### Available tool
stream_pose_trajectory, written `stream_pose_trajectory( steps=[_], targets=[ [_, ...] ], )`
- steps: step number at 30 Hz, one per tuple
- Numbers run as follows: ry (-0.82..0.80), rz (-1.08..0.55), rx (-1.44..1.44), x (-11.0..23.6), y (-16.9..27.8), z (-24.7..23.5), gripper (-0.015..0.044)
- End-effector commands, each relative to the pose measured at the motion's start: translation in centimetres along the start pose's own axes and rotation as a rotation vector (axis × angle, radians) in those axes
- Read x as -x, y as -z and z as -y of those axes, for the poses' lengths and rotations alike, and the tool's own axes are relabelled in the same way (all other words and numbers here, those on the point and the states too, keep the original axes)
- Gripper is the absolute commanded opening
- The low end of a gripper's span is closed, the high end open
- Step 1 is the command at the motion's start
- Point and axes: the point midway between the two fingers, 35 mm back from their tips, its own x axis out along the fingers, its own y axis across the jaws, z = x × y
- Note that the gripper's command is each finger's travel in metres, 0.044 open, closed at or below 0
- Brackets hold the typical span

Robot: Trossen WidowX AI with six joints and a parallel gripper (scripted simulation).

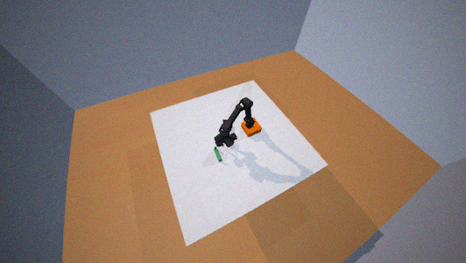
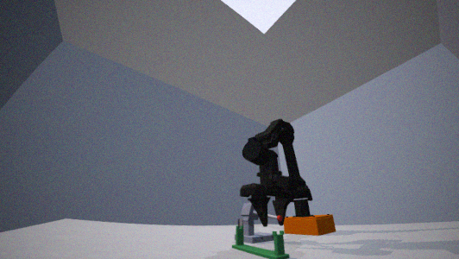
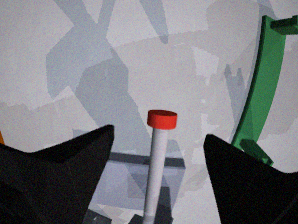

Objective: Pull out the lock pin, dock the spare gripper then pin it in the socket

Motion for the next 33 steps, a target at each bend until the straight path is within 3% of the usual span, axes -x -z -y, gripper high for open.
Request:
stream_pose_trajectory(
  steps=[1,5,17,33],
  targets=[
    [-0.006,-0.006,-0.004,-0.39,0.11,-0.20,0.0300],
    [-0.006,-0.006,-0.004,-0.39,0.11,-0.20,0.0300],
    [-0.006,-0.006,-0.004,-0.40,0.11,-0.21,0.0000],
    [-0.011,0.072,-0.001,0.06,-0.17,-0.19,0.0000]
  ],
)
